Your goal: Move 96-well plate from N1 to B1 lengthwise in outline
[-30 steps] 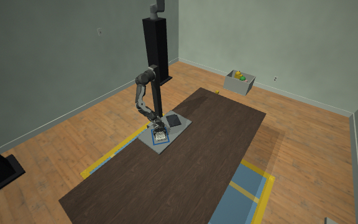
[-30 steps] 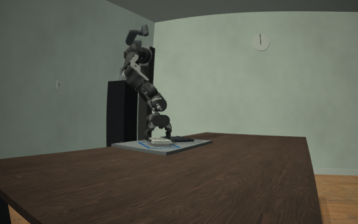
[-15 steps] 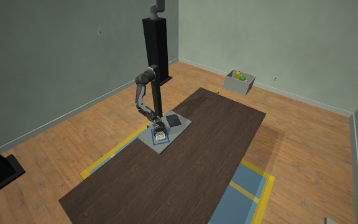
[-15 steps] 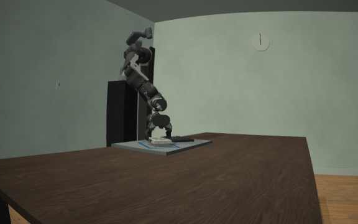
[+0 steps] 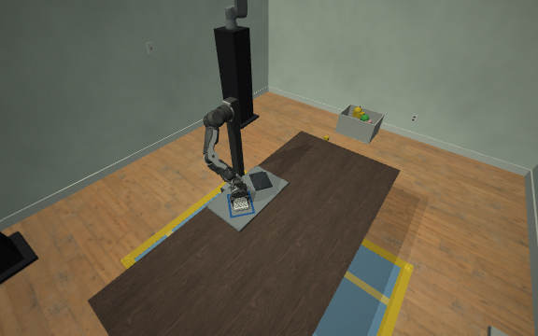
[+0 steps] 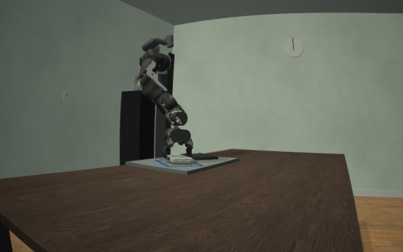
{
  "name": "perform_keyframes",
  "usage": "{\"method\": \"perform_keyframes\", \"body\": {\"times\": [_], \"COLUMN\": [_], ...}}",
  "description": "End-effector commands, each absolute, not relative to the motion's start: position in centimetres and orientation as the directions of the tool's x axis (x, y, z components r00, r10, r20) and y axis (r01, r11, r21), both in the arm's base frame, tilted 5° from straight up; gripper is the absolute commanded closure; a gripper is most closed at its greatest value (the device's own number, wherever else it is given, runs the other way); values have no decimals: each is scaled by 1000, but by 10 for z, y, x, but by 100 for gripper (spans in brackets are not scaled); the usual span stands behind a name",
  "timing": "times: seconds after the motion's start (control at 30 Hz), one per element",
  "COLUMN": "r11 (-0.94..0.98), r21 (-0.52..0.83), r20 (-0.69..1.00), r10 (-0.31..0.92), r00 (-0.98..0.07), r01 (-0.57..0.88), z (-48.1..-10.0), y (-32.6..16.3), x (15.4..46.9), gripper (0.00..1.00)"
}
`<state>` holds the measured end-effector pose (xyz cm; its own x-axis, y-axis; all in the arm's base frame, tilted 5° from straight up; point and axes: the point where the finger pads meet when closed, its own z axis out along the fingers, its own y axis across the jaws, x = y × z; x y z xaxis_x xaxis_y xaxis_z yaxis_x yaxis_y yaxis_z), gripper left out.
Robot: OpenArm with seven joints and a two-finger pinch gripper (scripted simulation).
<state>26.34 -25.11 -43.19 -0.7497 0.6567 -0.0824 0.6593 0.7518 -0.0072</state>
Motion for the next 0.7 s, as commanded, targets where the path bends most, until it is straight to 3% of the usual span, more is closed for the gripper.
{"method": "perform_keyframes", "body": {"times": [0.0,0.67], "r11": [751,754], "r21": [-1,-1], "r20": [-87,-83], "r10": [658,654], "r00": [-748,-752], "r01": [660,656], "z": [-430,-434], "y": [-252,-250], "x": [266,266], "gripper": [100,100]}}
